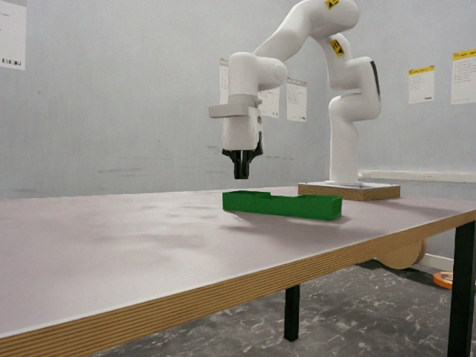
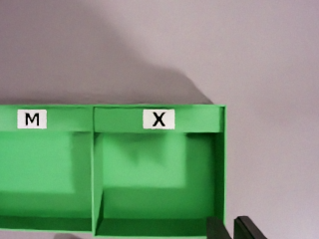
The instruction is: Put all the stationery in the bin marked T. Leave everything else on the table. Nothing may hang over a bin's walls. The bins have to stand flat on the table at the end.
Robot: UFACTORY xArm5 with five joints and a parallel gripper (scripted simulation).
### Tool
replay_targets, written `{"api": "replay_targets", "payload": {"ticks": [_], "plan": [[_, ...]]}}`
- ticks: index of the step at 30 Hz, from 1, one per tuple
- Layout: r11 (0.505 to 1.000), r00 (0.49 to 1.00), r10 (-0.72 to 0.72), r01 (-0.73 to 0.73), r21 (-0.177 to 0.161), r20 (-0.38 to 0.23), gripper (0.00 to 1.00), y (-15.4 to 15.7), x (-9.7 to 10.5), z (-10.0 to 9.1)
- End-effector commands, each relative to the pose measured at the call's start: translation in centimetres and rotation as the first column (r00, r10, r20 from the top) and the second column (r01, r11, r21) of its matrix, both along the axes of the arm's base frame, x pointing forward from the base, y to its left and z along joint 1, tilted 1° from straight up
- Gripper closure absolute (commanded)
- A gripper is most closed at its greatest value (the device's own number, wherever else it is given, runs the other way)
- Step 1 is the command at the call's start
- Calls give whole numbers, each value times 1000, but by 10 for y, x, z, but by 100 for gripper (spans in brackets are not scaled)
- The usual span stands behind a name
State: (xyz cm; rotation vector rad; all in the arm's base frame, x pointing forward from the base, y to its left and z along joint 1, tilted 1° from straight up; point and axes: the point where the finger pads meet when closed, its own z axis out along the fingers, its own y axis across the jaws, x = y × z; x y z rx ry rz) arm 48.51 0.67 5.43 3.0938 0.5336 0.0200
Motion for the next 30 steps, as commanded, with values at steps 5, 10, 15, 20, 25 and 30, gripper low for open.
{"api": "replay_targets", "payload": {"ticks": [5, 10, 15, 20, 25, 30], "plan": [[1000, 1000, 0, 0, 7, 4, 91, 10, -2, 2], [1000, 1000, 0, 0, 7, 4, 91, 24, -7, 2], [1000, 1000, 0, 0, 7, 4, 91, 47, -15, 2], [1000, 1000, 0, 0, 8, 4, 91, 71, -23, 2], [1000, 1000, 0, 0, 8, 4, 91, 80, -26, 2], [1000, 1000, 0, 0, 8, 4, 91, 80, -26, 2]]}}
